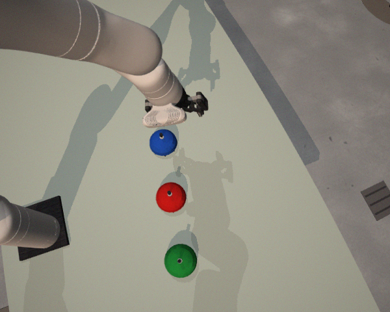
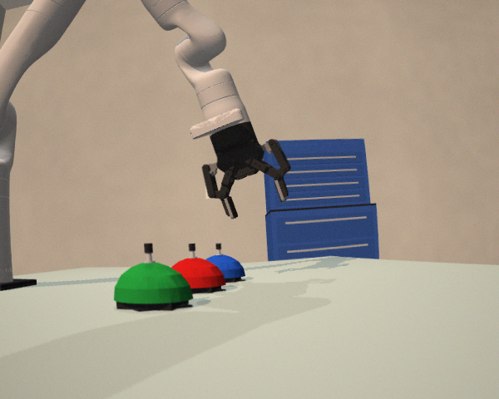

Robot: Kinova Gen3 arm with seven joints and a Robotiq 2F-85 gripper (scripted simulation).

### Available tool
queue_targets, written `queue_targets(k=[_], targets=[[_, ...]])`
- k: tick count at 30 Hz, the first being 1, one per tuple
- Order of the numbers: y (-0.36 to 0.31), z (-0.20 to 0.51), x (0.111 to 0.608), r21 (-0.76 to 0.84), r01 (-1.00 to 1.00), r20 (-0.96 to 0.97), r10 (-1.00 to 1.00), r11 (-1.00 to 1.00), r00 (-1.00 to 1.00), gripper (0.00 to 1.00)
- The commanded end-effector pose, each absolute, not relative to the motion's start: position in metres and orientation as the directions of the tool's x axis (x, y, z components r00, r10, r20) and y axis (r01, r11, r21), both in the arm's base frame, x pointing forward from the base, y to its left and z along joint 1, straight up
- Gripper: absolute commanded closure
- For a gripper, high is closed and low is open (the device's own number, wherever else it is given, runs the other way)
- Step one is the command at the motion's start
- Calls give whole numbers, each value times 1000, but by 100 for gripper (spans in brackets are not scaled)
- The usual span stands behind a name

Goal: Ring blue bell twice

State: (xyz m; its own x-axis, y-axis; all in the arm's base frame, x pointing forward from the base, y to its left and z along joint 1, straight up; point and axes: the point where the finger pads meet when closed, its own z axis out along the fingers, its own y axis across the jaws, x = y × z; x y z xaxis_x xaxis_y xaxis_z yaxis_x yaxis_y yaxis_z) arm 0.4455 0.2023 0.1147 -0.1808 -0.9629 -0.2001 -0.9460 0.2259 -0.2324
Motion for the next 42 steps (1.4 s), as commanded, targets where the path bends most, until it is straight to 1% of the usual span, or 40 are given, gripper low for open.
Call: queue_targets(k=[1,42], targets=[[203,117,446,-231,-947,-202,-963,225,-180,0],[201,123,418,-148,-976,-126,-982,157,-139,0]])
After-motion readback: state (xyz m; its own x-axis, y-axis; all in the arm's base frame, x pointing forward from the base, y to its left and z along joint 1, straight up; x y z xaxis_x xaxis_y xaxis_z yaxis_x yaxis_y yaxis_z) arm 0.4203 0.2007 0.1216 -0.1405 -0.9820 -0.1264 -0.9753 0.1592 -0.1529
